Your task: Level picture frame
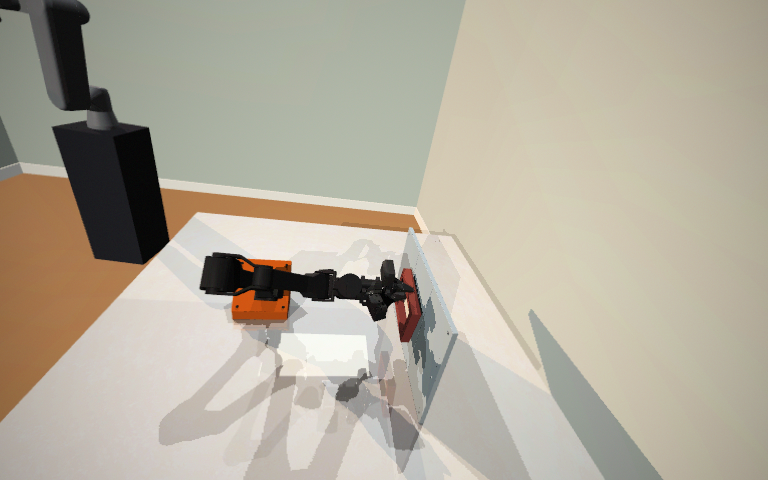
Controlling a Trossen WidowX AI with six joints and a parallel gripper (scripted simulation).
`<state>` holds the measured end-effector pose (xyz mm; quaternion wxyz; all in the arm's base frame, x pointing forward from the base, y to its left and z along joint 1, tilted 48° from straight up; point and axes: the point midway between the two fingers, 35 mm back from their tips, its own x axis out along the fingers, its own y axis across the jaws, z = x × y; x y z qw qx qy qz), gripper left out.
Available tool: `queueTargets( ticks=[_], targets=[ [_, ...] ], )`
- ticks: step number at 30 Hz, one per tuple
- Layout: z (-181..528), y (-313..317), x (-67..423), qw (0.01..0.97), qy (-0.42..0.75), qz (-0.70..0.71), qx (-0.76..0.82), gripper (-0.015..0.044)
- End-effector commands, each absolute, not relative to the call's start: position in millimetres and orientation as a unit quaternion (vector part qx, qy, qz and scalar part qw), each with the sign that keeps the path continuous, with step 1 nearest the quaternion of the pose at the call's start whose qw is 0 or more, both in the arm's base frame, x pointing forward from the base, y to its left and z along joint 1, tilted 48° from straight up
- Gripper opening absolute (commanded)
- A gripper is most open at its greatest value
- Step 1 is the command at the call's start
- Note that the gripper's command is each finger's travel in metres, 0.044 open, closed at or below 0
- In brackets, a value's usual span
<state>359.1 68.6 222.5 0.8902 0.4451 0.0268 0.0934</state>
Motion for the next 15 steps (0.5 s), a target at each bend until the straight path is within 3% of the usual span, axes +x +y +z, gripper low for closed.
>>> queueTargets(
  ticks=[1,15],
  targets=[
    [224.6,70.1,359.2,0.891,0.024,0.099,0.443,0.0000],
    [223.3,70.7,359.2,0.891,0.024,0.099,0.443,0.0000]
  ],
)
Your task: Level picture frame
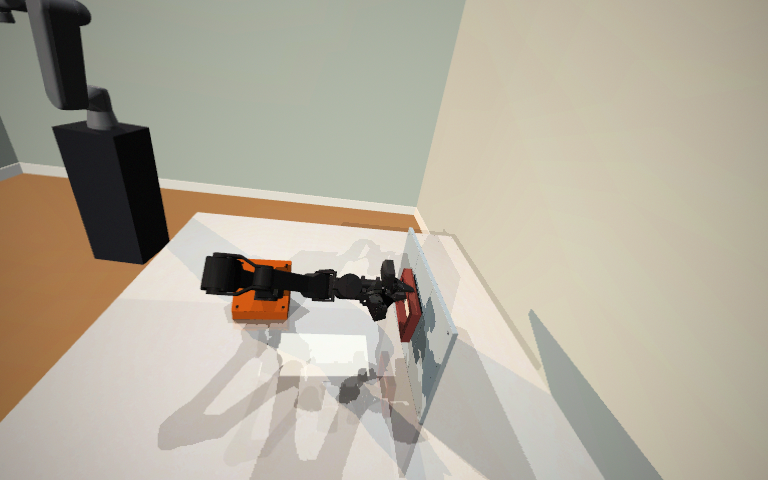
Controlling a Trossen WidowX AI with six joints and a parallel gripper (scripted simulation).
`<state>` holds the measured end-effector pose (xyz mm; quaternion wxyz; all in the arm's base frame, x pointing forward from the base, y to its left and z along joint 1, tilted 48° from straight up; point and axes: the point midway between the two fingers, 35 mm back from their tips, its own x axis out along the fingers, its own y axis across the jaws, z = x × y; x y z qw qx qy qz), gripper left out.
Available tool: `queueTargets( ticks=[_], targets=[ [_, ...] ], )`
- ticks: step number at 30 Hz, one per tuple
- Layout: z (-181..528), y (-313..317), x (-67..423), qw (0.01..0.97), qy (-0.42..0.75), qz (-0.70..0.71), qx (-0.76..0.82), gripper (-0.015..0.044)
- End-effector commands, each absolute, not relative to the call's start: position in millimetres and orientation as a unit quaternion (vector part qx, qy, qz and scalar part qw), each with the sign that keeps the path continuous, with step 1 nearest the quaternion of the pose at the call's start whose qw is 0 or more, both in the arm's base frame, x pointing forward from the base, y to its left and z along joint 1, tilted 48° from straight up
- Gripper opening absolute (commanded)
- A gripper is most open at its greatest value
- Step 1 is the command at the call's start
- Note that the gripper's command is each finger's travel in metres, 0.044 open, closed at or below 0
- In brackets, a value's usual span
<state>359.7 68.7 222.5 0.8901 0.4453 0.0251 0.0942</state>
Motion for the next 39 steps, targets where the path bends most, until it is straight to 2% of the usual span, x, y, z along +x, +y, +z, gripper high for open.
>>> queueTargets(
  ticks=[1,39],
  targets=[
    [223.4,70.8,359.2,0.891,0.024,0.099,0.443,0.0000],
    [219.7,75.6,358.4,0.891,0.024,0.099,0.443,0.0000]
  ],
)
